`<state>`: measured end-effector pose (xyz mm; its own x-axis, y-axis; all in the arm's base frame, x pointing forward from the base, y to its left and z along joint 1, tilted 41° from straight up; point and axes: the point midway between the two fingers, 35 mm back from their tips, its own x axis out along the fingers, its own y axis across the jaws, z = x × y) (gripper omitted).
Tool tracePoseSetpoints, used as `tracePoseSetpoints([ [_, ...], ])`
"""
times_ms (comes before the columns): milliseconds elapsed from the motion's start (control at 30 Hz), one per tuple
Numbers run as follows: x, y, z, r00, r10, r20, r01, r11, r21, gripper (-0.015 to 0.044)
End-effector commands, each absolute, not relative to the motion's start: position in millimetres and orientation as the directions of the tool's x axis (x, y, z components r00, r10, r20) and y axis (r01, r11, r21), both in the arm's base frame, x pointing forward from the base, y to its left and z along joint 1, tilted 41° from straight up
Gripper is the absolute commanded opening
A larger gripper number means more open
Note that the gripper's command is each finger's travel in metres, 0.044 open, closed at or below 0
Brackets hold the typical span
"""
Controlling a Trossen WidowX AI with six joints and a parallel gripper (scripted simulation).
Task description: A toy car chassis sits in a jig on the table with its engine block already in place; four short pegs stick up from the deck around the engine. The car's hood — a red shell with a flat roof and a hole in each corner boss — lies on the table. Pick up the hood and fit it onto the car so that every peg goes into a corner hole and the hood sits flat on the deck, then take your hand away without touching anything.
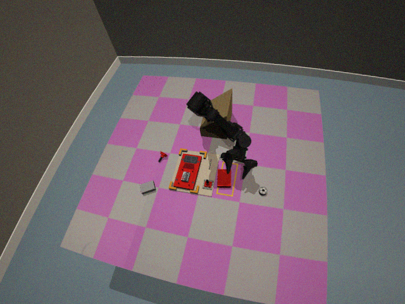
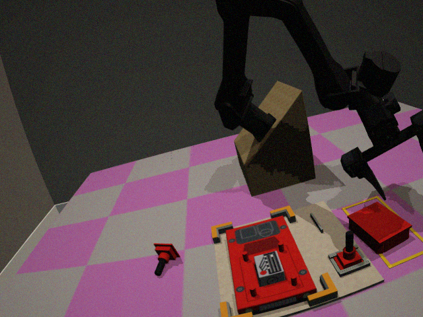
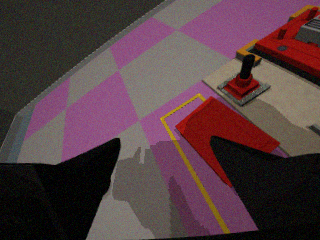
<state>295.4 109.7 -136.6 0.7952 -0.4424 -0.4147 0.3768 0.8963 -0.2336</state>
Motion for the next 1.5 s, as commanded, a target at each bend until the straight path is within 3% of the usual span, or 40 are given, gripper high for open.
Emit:
tracePoseSetpoints([
  [0,277,124,-113,0.799,-0.452,-0.396,-0.197,0.426,-0.883,0.0440],
  [300,266,129,-102,0.804,-0.453,-0.386,-0.482,-0.116,-0.868,0.0440],
  [633,257,134,-91,0.811,-0.451,-0.373,-0.585,-0.645,-0.491,0.0440],
  [667,271,126,-116,0.794,-0.452,-0.407,-0.397,0.122,-0.910,0.0440],
  [1033,271,126,-116,0.794,-0.452,-0.407,-0.397,0.122,-0.910,0.0440],
  [1233,271,126,-116,0.794,-0.452,-0.407,-0.397,0.122,-0.910,0.0282],
  [1433,295,121,-129,0.643,-0.533,-0.549,-0.440,0.329,-0.835,0.0440],
  [1467,299,119,-130,0.601,-0.551,-0.578,-0.439,0.377,-0.816,0.0440],
])
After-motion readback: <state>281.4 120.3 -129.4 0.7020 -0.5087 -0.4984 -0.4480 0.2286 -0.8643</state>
